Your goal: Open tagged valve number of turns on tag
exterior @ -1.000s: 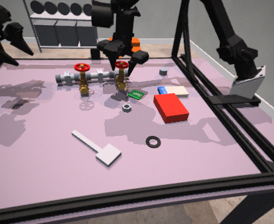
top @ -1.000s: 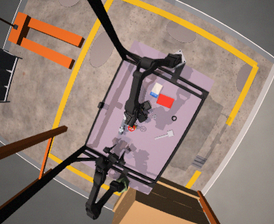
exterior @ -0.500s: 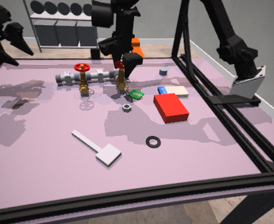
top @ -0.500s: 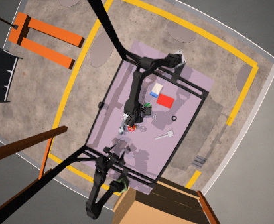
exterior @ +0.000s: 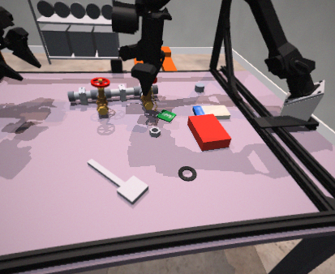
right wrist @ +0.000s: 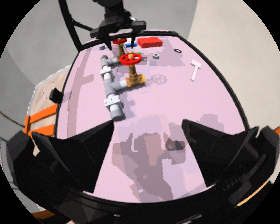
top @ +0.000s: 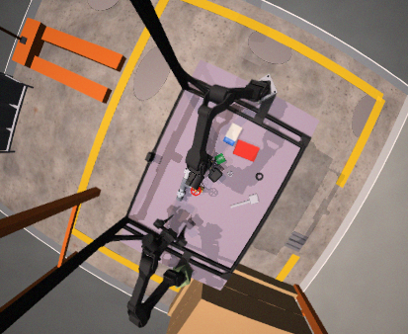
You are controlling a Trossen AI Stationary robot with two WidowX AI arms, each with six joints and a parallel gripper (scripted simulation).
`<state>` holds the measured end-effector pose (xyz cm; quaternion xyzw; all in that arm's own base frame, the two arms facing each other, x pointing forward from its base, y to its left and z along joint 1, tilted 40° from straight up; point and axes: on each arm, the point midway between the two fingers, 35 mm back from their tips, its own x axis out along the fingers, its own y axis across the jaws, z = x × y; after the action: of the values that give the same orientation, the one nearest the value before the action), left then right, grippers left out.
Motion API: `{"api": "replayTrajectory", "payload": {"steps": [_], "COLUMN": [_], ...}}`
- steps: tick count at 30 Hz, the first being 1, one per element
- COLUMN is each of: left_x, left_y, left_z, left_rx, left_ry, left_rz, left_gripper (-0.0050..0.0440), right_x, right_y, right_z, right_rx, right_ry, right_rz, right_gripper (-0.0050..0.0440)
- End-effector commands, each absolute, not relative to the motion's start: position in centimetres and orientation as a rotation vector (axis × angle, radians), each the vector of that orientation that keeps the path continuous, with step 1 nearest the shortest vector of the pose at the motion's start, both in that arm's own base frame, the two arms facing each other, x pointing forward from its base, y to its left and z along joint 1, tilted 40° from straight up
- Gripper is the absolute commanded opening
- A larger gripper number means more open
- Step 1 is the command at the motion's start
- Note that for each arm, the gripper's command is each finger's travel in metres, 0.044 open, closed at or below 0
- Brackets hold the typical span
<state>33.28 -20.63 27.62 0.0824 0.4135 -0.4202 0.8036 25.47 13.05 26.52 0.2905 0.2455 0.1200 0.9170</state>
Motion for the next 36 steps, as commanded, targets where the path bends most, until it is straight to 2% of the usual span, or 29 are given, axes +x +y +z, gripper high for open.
{"api": "replayTrajectory", "payload": {"steps": [1, 6, 14, 24, 30, 36], "left_x": [33.28, 33.28, 33.28, 33.27, 33.27, 33.27], "left_y": [-20.62, -20.61, -20.61, -20.61, -20.61, -20.61], "left_z": [27.60, 27.60, 27.60, 27.65, 27.65, 27.65], "left_rx": [0.366, 0.574, 0.584, 0.566, 0.566, 0.566], "left_ry": [0.785, 0.665, 0.659, 0.671, 0.671, 0.671], "left_rz": [-0.998, -1.096, -1.101, -1.091, -1.091, -1.091], "left_gripper": [0.0400, 0.0400, 0.0400, 0.0160, 0.0160, 0.0016], "right_x": [25.47, 25.47, 25.47, 25.47, 25.47, 25.47], "right_y": [13.05, 13.05, 13.05, 13.05, 13.05, 13.05], "right_z": [26.53, 26.53, 26.53, 26.53, 26.53, 26.53], "right_rx": [0.598, 0.598, 0.598, 0.598, 0.598, 0.598], "right_ry": [0.505, 0.505, 0.505, 0.505, 0.505, 0.505], "right_rz": [0.247, 0.247, 0.247, 0.247, 0.247, 0.247], "right_gripper": [0.0400, 0.0400, 0.0400, 0.0400, 0.0400, 0.0400]}}
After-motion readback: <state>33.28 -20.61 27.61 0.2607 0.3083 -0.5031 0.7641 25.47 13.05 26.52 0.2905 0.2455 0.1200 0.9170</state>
